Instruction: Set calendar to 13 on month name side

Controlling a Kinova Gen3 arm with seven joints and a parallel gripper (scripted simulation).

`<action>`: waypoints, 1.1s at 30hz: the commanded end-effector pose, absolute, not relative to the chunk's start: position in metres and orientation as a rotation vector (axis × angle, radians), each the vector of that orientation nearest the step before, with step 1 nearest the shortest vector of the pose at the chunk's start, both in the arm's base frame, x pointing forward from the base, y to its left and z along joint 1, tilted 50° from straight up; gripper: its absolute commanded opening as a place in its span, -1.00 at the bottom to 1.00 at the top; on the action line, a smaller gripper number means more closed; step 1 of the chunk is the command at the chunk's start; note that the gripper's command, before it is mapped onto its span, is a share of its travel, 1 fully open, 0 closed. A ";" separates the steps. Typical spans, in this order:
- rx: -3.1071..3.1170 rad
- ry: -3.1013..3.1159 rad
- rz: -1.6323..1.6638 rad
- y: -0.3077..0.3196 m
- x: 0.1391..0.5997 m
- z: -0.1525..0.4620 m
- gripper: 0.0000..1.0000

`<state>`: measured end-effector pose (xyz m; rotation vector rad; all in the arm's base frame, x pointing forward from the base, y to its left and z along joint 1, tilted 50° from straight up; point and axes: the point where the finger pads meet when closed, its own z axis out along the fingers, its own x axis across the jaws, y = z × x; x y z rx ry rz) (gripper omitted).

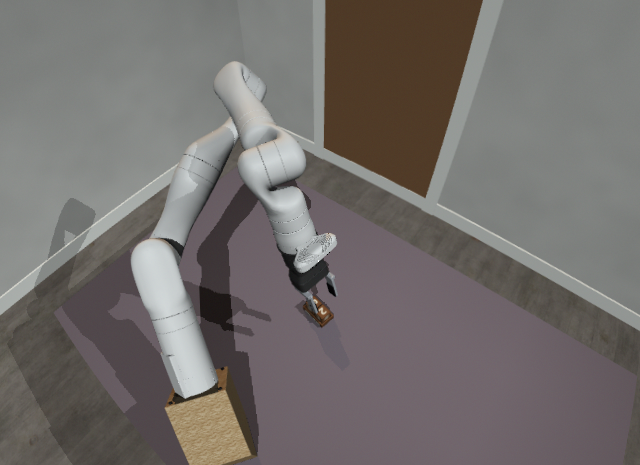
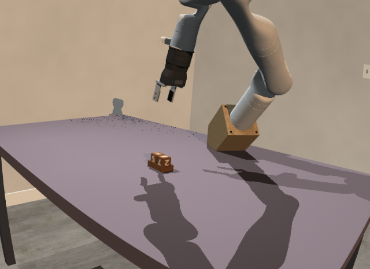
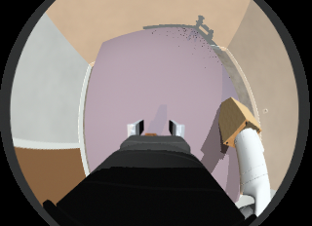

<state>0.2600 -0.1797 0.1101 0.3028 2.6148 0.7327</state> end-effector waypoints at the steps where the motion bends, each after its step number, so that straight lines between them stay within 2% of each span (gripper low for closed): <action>1: 0.270 2.608 0.799 -0.159 0.277 0.105 1.00; 13: 0.230 2.546 1.006 -0.093 0.322 0.105 1.00; 32: 0.224 2.533 1.059 -0.076 0.331 0.106 1.00; 33: 0.224 2.533 1.059 -0.076 0.331 0.106 0.80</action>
